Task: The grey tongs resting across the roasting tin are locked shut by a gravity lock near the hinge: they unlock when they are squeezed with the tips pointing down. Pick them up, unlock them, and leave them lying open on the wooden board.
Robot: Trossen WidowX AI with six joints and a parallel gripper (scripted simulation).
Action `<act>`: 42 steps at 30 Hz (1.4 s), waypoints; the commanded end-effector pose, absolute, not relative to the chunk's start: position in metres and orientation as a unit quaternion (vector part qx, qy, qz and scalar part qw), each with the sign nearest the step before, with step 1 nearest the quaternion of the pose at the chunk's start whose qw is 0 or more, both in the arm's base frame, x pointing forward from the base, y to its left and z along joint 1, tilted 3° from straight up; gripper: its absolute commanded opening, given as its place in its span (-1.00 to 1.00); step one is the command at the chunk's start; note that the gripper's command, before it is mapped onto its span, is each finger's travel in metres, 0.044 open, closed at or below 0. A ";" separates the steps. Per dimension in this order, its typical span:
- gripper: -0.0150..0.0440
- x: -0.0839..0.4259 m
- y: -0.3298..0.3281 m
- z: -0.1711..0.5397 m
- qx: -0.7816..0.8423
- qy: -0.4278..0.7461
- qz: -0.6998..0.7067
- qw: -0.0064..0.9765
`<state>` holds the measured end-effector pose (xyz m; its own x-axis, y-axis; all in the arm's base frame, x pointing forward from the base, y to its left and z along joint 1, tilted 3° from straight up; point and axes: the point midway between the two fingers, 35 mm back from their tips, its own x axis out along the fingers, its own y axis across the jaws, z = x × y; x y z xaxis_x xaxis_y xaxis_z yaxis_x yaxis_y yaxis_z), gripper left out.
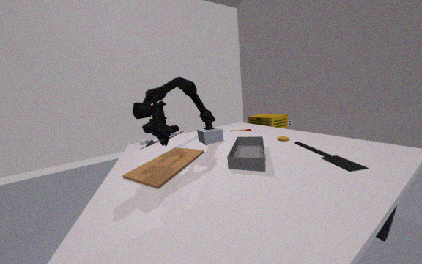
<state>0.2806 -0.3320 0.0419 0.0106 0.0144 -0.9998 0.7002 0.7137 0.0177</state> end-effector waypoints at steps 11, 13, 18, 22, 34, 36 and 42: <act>-1.00 0.281 -0.333 0.019 0.271 0.655 -0.260 0.656; -1.00 0.281 -0.333 0.015 0.271 0.655 -0.260 0.656; -1.00 0.281 -0.333 0.007 0.271 0.655 -0.260 0.656; -1.00 0.281 -0.332 0.001 0.271 0.655 -0.260 0.656; -1.00 0.281 -0.331 -0.019 0.271 0.655 -0.260 0.656; -1.00 0.280 -0.331 -0.020 0.271 0.655 -0.260 0.656; -0.73 0.281 -0.331 -0.018 0.273 0.654 -0.260 0.656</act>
